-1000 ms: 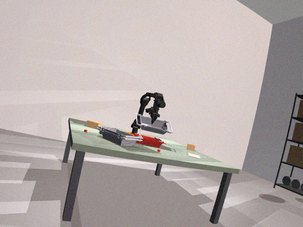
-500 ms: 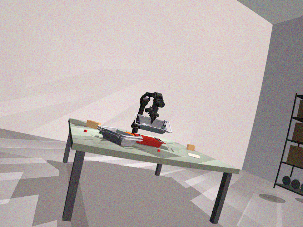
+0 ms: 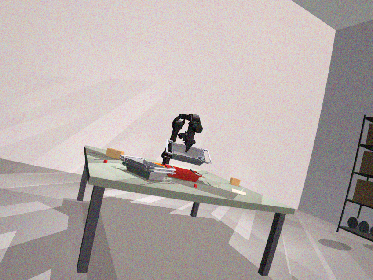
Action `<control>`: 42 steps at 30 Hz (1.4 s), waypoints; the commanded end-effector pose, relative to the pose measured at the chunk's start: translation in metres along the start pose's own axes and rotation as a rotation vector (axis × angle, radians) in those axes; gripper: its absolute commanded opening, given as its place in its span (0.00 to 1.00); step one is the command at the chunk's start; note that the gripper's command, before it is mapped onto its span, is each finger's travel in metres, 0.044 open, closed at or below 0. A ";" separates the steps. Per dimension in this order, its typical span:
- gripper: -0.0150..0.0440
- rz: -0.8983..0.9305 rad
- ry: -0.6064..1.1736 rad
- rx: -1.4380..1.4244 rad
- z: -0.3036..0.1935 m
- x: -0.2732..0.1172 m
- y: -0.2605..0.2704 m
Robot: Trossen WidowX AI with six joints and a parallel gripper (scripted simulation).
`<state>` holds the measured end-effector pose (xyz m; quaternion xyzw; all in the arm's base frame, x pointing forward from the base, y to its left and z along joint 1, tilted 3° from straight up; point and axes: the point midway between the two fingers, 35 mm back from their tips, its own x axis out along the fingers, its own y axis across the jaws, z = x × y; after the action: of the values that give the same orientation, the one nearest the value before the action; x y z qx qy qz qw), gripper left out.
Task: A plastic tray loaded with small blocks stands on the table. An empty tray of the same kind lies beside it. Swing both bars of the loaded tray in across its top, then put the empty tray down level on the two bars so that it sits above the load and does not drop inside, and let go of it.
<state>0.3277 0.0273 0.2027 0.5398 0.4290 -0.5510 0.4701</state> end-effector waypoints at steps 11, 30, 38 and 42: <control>0.25 0.011 0.001 0.005 0.000 -0.003 0.000; 0.25 0.011 0.001 0.005 0.000 0.012 0.001; 0.25 0.011 0.001 0.005 -0.001 0.023 0.001; 0.25 0.011 0.001 0.005 -0.001 0.028 0.002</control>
<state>0.3284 0.0267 0.1749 0.5376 0.4300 -0.5547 0.4672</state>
